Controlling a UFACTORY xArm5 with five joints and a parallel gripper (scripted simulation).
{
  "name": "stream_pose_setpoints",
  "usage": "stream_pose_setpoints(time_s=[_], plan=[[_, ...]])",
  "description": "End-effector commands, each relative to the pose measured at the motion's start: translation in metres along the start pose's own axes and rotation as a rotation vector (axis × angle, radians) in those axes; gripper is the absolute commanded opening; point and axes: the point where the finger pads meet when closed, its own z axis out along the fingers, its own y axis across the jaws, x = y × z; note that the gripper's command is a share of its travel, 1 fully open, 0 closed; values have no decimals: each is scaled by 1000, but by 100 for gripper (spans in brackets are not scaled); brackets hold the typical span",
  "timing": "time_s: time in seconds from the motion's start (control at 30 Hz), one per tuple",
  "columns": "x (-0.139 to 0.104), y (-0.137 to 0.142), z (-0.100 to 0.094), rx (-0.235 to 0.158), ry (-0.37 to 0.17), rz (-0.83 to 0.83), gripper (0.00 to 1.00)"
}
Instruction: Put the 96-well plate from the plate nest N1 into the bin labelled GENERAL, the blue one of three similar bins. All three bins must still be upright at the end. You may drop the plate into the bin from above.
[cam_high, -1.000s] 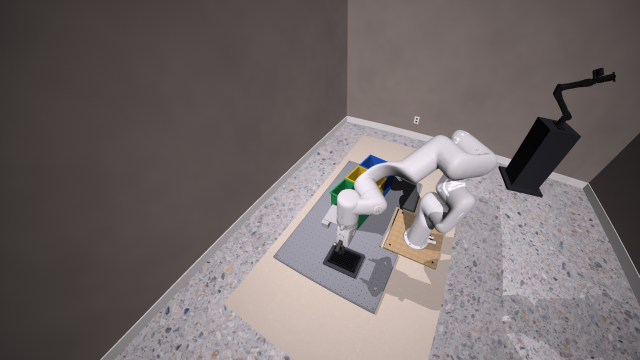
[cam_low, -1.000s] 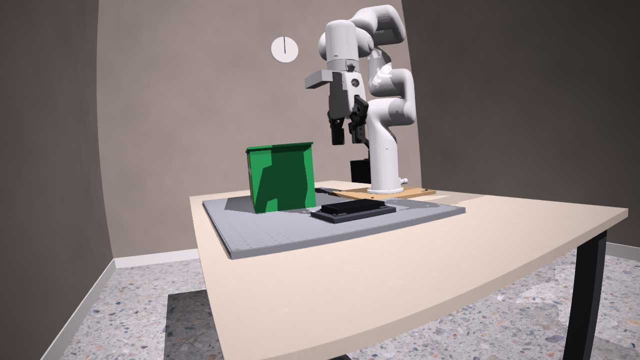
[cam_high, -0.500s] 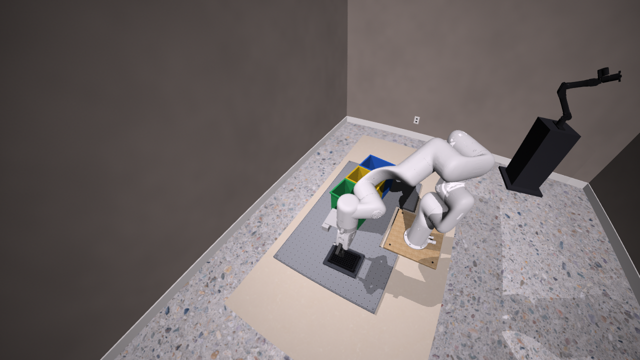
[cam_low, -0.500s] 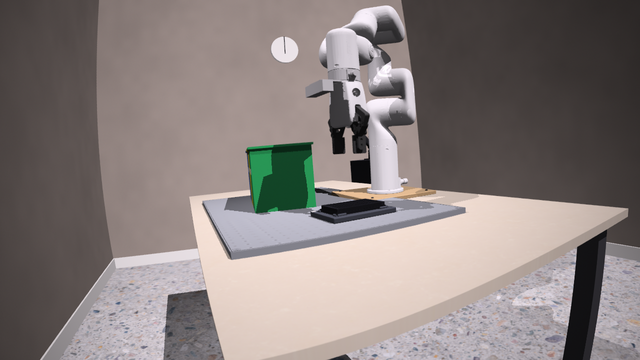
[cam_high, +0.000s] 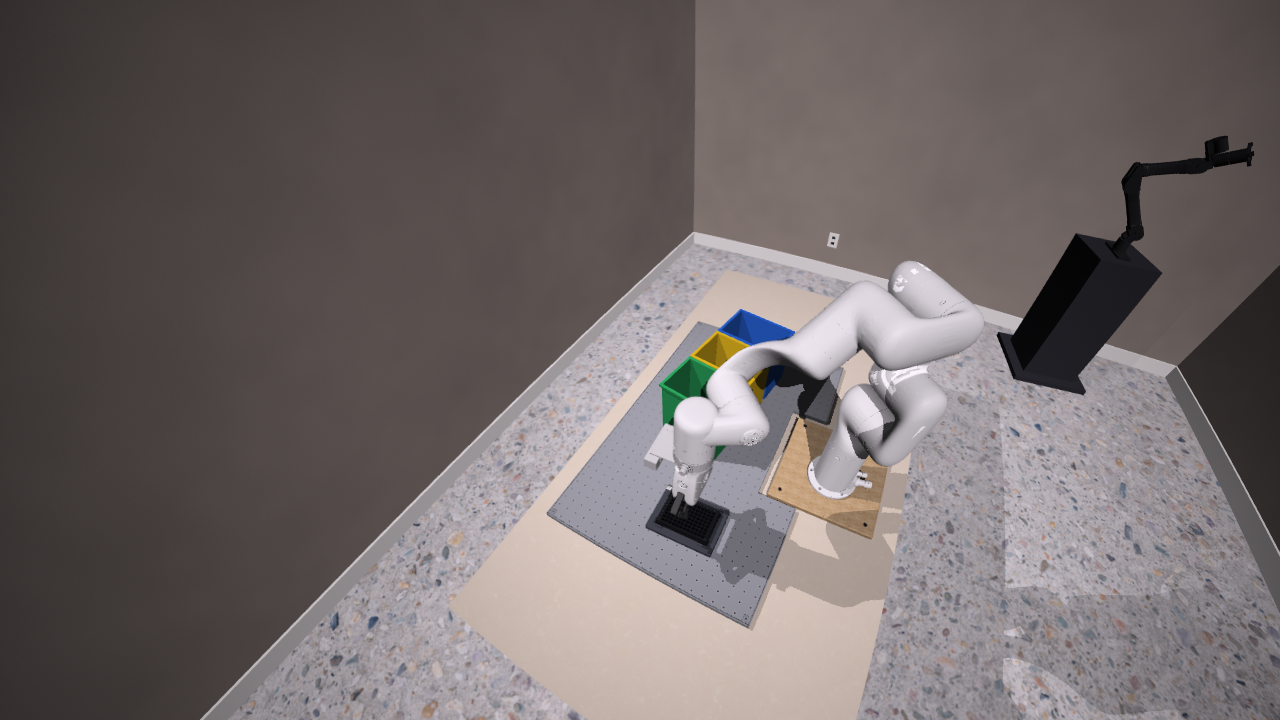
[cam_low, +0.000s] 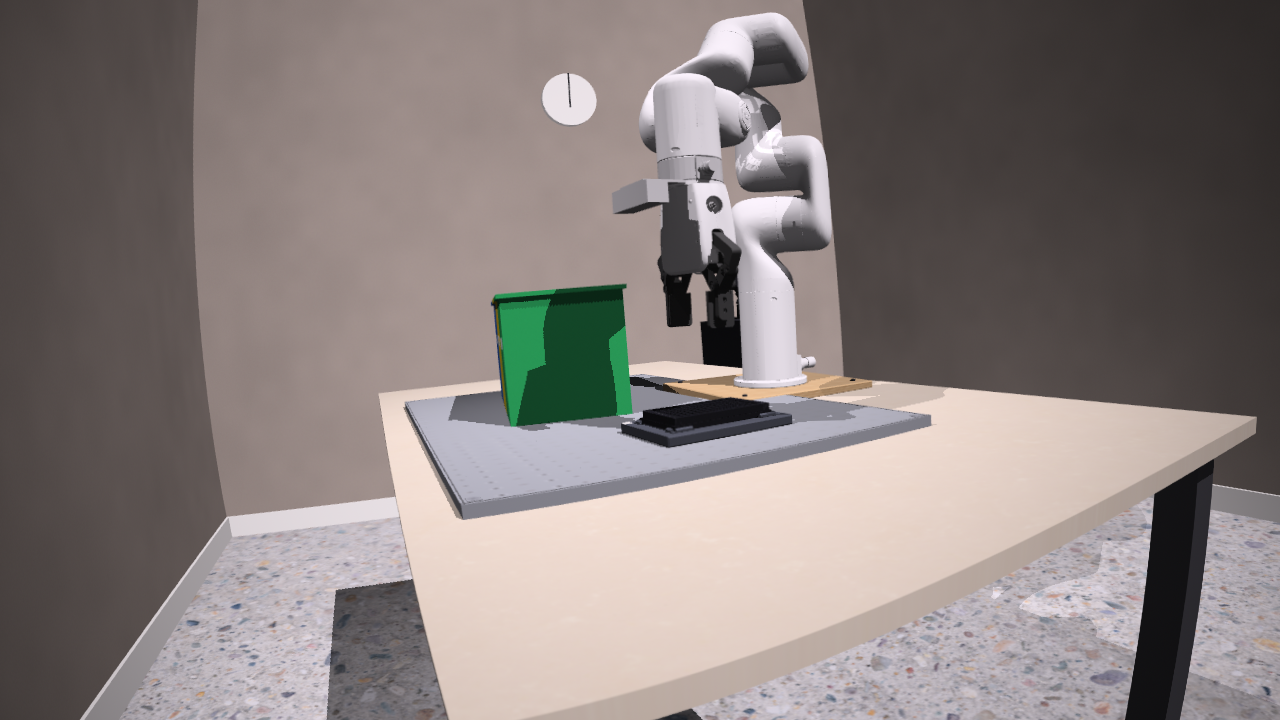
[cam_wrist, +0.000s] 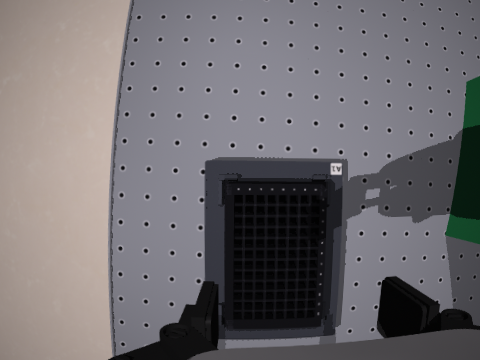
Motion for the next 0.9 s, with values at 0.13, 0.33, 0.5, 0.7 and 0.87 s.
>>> stream_pose_setpoints(time_s=[0.13, 0.33, 0.5, 0.7, 0.87], plan=[[1, -1, 13, 2, 2, 0, 100], [1, -1, 23, 2, 2, 0, 100], [0, -1, 28, 2, 2, 0, 100], [0, -2, 38, 2, 2, 0, 100], [0, -2, 46, 2, 2, 0, 100]])
